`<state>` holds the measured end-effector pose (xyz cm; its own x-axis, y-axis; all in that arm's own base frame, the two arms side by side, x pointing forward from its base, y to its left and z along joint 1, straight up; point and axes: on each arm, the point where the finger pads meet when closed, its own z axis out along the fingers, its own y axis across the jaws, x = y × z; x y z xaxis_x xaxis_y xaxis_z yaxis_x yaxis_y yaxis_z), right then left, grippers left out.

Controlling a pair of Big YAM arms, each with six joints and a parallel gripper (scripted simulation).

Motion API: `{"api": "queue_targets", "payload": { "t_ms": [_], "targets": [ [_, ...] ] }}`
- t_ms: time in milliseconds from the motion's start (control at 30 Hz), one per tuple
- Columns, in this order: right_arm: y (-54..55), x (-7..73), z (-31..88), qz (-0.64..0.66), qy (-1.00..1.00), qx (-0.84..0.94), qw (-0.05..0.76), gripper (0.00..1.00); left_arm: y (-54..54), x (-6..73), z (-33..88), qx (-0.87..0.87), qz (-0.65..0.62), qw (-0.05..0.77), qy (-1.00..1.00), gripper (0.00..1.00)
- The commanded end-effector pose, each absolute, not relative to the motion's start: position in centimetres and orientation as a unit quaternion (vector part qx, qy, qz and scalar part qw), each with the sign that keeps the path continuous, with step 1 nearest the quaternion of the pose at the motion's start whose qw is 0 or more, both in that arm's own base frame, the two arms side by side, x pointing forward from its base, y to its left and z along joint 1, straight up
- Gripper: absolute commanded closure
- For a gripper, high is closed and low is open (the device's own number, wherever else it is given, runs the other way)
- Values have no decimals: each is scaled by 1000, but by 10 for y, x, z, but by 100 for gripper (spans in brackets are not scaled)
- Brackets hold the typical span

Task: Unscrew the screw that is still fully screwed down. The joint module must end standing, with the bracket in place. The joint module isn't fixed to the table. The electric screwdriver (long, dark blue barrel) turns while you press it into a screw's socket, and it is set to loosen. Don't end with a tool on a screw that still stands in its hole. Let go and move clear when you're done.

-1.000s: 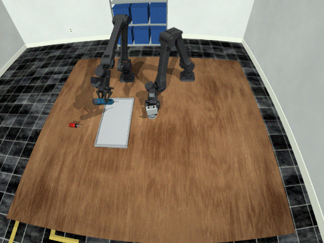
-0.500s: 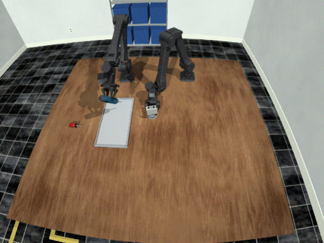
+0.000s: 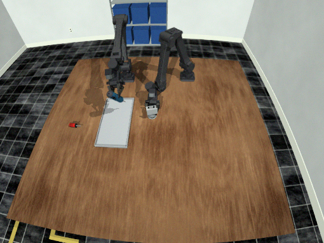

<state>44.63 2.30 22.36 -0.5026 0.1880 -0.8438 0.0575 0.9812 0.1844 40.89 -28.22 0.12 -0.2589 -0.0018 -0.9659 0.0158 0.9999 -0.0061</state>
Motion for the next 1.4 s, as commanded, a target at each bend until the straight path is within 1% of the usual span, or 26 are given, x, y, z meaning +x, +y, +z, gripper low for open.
{"api": "queue_targets", "payload": {
  "t_ms": [0,233,300,433,467,500,800,867,1000,1033,1067,1367],
  "targets": [
    [40,445,245,75,843,42,530,58,-288,413,8,2,-14,616,788,41],
    [67,436,254,88,824,2,561,58,-288,413,8,2,-14,616,788,41],
    [73,448,294,93,801,-4,591,58,-288,413,8,2,-14,616,788,41],
    [71,448,294,92,801,-2,591,58,-288,413,8,2,-14,616,788,41],
    [75,435,263,92,814,-9,573,58,-288,413,8,2,-14,616,788,41],
    [78,431,258,94,814,-15,573,58,-288,413,8,2,-14,616,788,41],
    [110,413,270,112,782,-62,610,58,-288,413,8,2,-14,616,788,41],
    [116,422,311,118,758,-65,638,58,-288,413,8,2,-14,616,788,41],
    [116,422,311,118,758,-64,638,58,-288,413,8,2,-14,616,788,41],
    [117,410,278,117,772,-71,621,58,-288,413,8,2,-14,616,788,41],
    [120,406,274,118,771,-76,621,58,-288,413,8,2,-14,616,788,41],
    [147,384,289,138,732,-117,657,58,-288,413,8,2,-14,616,788,41]
  ]
}}
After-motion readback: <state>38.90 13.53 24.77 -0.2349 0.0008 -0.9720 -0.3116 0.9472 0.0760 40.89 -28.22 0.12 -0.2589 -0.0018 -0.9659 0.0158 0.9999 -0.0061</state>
